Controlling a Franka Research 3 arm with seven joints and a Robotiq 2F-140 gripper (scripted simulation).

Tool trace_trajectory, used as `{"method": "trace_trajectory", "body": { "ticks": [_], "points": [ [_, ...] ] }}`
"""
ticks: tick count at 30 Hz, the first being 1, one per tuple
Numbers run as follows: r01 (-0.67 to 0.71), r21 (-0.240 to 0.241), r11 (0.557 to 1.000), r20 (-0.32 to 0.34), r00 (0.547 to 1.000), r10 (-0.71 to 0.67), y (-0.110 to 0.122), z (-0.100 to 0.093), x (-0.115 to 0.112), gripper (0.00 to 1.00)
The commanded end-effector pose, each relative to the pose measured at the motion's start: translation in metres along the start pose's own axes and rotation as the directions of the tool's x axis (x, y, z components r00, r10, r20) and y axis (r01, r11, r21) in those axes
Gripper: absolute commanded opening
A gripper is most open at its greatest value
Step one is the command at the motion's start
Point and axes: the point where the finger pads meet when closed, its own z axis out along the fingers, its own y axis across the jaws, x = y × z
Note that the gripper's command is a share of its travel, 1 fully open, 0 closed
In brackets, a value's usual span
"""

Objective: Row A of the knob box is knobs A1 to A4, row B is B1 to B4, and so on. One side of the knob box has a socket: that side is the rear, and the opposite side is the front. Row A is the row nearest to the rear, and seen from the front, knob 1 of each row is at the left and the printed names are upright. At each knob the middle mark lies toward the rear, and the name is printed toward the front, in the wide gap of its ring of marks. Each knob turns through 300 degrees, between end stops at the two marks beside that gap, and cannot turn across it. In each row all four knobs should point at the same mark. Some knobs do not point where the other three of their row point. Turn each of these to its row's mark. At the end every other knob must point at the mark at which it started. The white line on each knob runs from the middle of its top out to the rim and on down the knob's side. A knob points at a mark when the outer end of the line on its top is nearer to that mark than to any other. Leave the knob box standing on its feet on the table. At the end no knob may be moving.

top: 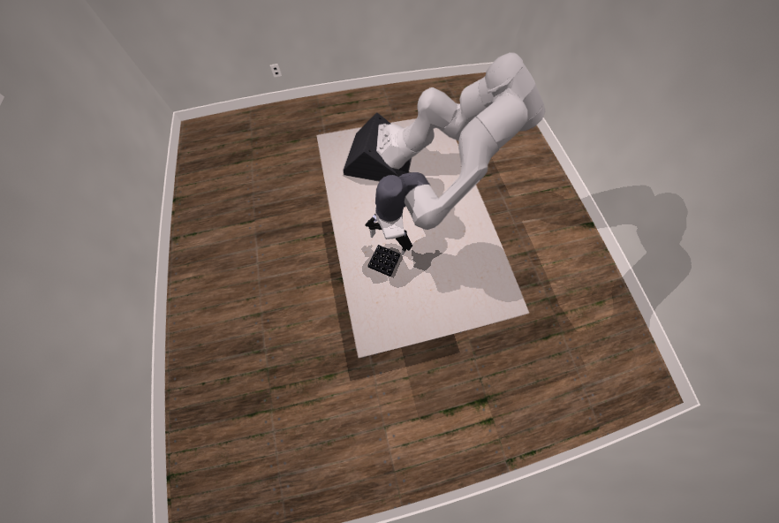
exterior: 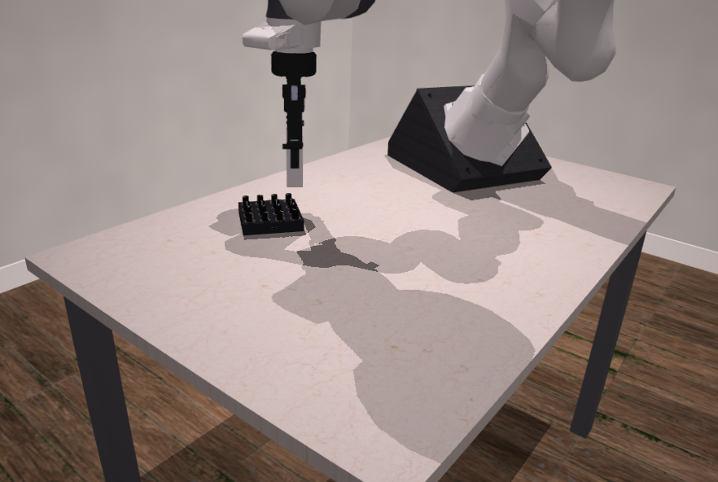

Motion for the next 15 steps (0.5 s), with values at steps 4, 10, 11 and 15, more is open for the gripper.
{"method": "trace_trajectory", "body": {
  "ticks": [4,10,11,15],
  "points": [
    [-0.006,-0.006,1.000,0.000,1.000,0.006,0.002,0.001,-0.001,1.00],
    [-0.006,-0.005,1.000,0.001,1.000,0.006,0.003,0.001,-0.004,1.00],
    [-0.006,-0.005,1.000,0.001,1.000,0.006,0.003,0.001,-0.005,1.00],
    [-0.006,-0.005,1.000,0.001,1.000,0.006,0.004,0.001,-0.011,1.00]
  ]
}}
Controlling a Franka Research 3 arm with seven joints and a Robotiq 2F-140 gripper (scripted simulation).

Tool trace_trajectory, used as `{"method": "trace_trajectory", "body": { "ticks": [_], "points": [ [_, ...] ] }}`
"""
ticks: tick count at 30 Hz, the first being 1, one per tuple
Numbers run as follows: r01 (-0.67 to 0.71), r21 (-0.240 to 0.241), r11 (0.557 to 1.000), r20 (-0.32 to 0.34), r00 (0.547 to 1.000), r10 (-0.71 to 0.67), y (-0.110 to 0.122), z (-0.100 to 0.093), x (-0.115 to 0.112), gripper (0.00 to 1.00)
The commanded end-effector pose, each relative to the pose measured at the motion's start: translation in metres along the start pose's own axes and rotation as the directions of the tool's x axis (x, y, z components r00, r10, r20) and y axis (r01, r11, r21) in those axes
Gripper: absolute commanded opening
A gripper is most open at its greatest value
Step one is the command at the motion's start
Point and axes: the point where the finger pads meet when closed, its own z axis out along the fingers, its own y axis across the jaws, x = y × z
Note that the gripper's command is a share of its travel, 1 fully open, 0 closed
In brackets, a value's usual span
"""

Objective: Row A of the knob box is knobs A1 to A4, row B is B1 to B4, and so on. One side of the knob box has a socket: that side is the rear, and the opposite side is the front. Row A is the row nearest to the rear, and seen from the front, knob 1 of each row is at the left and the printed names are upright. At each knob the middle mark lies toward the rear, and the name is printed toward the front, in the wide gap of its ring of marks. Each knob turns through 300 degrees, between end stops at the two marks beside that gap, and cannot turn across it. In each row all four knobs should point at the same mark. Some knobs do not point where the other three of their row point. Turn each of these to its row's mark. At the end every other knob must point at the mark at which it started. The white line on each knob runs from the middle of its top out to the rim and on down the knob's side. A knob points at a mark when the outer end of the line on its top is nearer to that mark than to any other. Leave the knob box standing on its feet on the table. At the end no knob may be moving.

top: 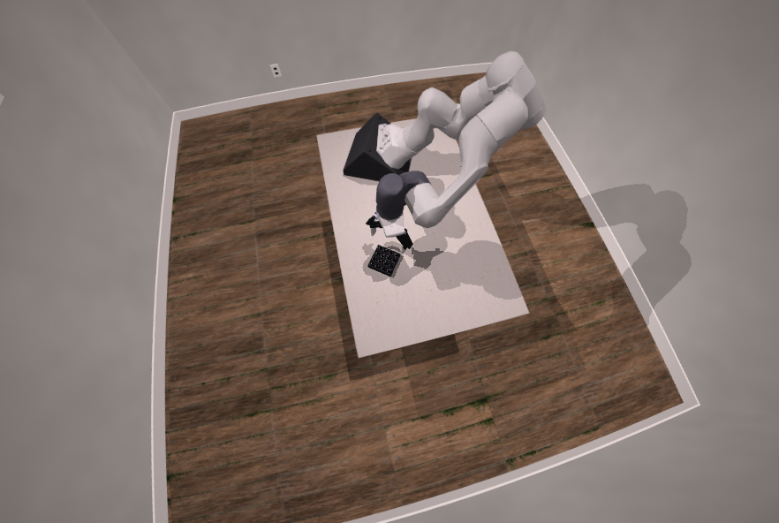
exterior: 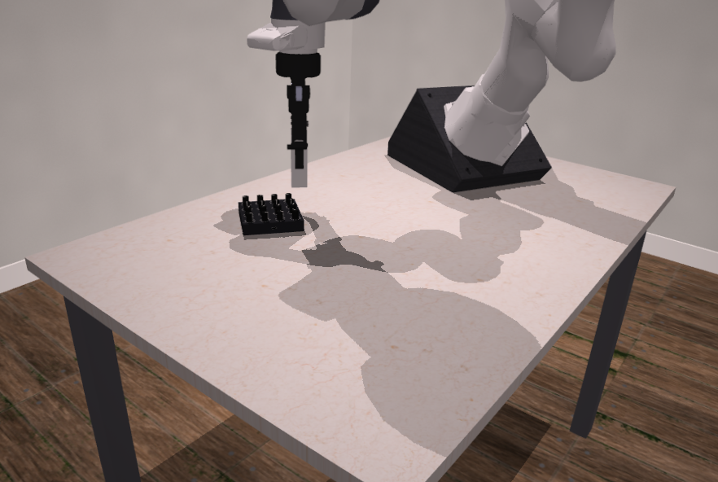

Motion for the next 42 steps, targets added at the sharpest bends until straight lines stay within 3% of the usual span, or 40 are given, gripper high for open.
{"method": "trace_trajectory", "body": {
  "ticks": [1,23,42],
  "points": [
    [0.000,-0.005,1.000,-0.004,1.000,0.000,0.002,-0.001,-0.004,1.00],
    [0.000,-0.005,1.000,-0.004,1.000,0.000,0.007,0.000,-0.041,1.00],
    [0.000,-0.005,1.000,-0.004,1.000,0.000,0.008,0.000,-0.045,1.00]
  ]
}}
